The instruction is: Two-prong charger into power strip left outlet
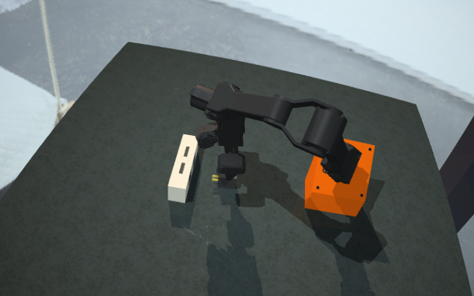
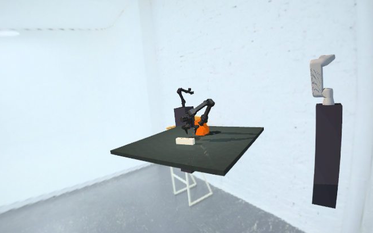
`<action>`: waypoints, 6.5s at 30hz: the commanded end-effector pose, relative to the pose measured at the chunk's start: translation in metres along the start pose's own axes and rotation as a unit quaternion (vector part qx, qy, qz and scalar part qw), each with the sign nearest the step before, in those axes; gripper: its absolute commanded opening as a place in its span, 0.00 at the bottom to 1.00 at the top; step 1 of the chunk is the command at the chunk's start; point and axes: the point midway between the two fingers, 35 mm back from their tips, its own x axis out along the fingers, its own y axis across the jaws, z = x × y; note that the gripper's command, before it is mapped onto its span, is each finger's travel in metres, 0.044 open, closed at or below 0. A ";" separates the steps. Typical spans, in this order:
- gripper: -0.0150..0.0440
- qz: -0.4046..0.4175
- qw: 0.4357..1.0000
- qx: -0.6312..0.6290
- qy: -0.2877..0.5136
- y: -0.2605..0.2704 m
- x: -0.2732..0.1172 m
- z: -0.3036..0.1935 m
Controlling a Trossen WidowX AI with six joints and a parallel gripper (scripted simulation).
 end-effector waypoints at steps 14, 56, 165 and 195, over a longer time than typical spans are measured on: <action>1.00 0.004 1.000 0.027 0.009 -0.003 0.014 -0.006; 0.82 0.002 1.000 0.023 0.008 -0.001 0.060 -0.002; 0.25 0.006 0.997 0.071 0.008 0.012 0.049 0.048; 0.25 0.006 0.997 0.071 0.008 0.012 0.048 0.054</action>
